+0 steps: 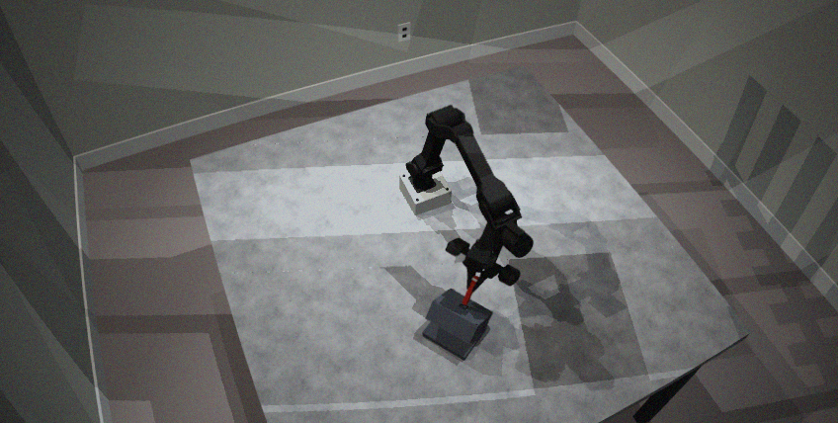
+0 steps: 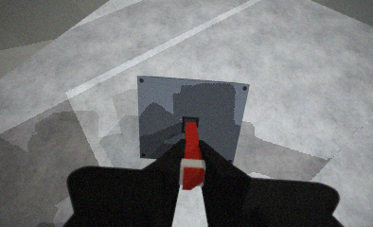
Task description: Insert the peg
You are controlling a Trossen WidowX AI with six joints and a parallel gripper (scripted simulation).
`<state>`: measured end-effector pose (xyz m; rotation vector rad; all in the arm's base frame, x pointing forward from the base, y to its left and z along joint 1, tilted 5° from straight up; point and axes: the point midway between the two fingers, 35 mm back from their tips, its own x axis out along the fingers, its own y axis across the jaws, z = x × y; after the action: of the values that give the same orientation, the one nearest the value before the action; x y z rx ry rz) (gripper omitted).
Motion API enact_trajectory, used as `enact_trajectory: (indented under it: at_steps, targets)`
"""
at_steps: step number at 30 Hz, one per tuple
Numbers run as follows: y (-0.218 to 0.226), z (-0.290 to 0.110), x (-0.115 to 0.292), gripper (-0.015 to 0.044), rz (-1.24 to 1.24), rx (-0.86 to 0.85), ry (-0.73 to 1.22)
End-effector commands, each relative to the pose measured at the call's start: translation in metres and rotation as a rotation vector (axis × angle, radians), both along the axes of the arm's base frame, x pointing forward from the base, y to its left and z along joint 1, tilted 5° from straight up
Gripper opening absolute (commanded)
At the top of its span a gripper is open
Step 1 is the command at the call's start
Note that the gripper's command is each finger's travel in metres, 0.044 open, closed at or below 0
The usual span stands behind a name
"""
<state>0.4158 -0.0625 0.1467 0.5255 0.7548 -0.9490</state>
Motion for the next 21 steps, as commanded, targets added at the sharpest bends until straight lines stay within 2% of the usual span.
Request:
enact_trajectory:
  at_steps: [1,21]
  targets:
    - [0.0005,0.0005,0.0002,0.0000,0.002,0.001,-0.001]
    - [-0.0006,-0.0013,0.0007,0.0000,0.001,0.000,-0.002]
